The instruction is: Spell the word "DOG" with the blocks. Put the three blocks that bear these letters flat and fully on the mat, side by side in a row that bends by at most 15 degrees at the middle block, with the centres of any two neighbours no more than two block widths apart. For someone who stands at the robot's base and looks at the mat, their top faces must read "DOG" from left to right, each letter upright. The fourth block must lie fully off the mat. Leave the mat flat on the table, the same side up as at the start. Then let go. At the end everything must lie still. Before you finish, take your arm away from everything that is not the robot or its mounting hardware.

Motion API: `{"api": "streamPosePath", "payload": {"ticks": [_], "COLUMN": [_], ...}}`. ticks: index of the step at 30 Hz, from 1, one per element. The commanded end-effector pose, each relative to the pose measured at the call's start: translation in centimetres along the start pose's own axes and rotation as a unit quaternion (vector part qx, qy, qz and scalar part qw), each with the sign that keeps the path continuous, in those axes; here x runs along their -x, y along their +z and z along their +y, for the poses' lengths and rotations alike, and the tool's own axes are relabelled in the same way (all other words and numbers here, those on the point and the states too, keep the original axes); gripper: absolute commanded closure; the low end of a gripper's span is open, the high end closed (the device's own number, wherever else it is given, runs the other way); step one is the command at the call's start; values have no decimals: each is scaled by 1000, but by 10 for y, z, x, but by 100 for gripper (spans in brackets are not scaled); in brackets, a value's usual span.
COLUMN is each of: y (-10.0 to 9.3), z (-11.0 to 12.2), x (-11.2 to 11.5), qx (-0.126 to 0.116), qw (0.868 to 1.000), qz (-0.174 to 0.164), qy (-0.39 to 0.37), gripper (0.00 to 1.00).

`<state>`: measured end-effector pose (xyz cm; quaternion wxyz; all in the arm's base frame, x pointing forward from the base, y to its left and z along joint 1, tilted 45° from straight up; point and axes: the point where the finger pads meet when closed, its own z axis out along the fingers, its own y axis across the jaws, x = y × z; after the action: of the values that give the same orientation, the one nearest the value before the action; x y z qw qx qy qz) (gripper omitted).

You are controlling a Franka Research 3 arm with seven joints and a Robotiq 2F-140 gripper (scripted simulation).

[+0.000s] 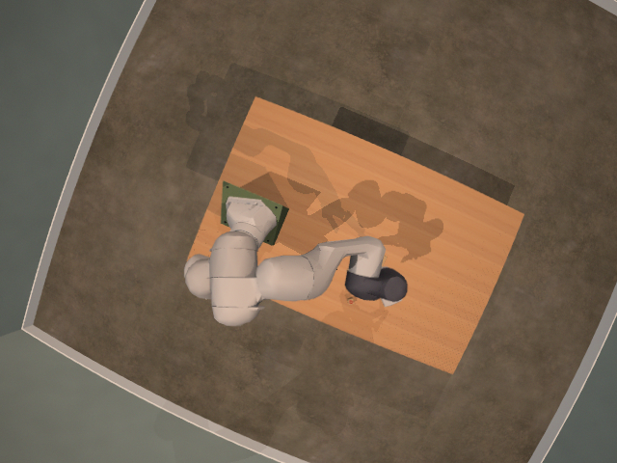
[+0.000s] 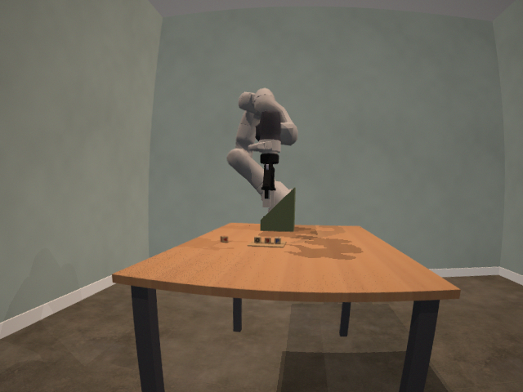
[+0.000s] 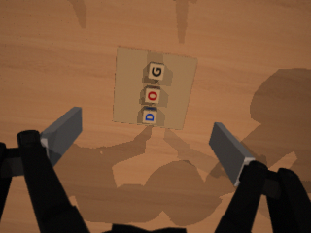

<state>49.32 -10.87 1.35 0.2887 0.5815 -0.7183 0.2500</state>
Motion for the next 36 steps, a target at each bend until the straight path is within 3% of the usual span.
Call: {"api": "streamPosePath", "payload": {"ticks": [1, 10, 36], "y": [-14, -37, -38], "z": [4, 4, 4], "x": [-1, -1, -1], "qx": [7, 7, 7], "qw": [1000, 1000, 1000], "qz": [2, 2, 2], "qy": [3, 3, 3], "gripper": [0, 0, 0]}}
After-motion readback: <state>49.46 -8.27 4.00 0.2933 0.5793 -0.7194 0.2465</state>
